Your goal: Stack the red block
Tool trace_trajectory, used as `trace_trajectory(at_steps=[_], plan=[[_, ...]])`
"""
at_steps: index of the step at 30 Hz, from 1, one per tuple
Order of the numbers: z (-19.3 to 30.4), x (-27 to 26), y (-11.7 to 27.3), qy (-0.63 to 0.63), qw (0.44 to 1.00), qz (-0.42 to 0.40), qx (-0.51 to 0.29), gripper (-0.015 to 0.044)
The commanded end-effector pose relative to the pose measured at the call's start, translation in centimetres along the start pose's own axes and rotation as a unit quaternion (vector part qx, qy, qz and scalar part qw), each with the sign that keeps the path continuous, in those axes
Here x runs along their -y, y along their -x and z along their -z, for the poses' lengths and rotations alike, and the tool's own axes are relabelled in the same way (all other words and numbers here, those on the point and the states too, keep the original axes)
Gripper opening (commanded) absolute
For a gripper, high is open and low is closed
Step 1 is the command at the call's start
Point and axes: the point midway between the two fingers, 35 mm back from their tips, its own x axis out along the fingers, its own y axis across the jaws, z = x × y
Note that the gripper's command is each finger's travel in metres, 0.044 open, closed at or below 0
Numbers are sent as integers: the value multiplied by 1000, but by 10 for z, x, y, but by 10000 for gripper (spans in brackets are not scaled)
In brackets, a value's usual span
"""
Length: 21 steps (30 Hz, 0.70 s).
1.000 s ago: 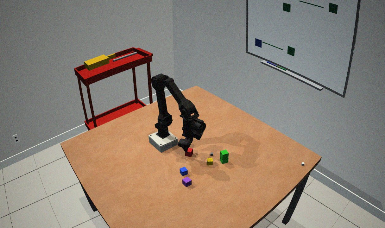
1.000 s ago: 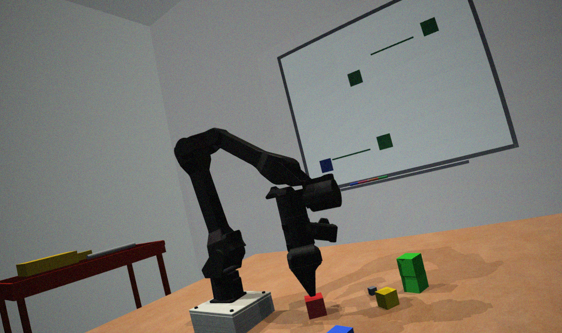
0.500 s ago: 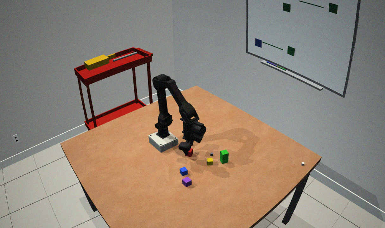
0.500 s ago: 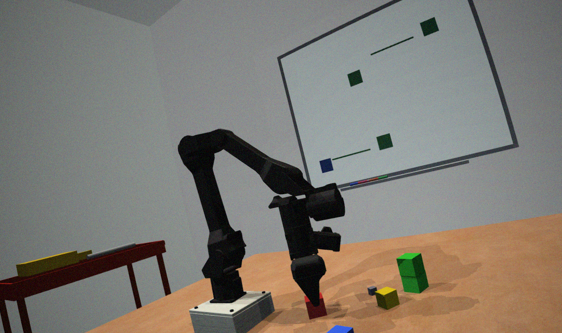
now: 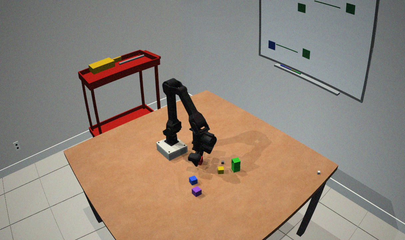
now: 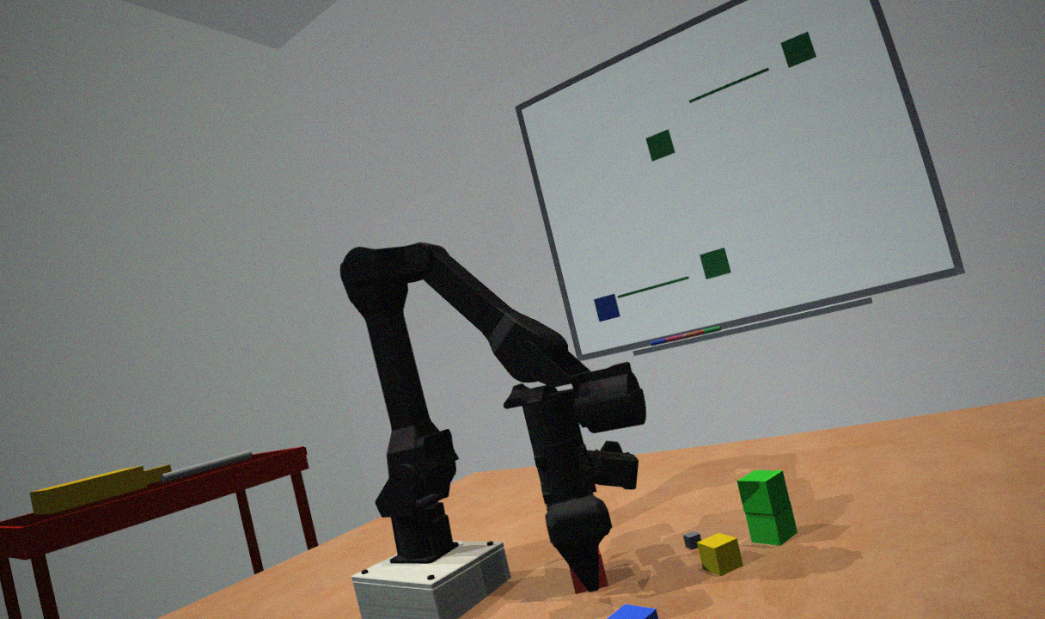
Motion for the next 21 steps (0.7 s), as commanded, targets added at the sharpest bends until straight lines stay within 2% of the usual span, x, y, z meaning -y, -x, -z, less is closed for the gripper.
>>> trace_trajectory(at_steps=[1, 14, 21], plan=[[1, 0, -5, -2, 1000, 2, -1, 440], [1, 0, -4, -2, 1000, 2, -1, 440], [1, 0, -4, -2, 1000, 2, -1, 256]])
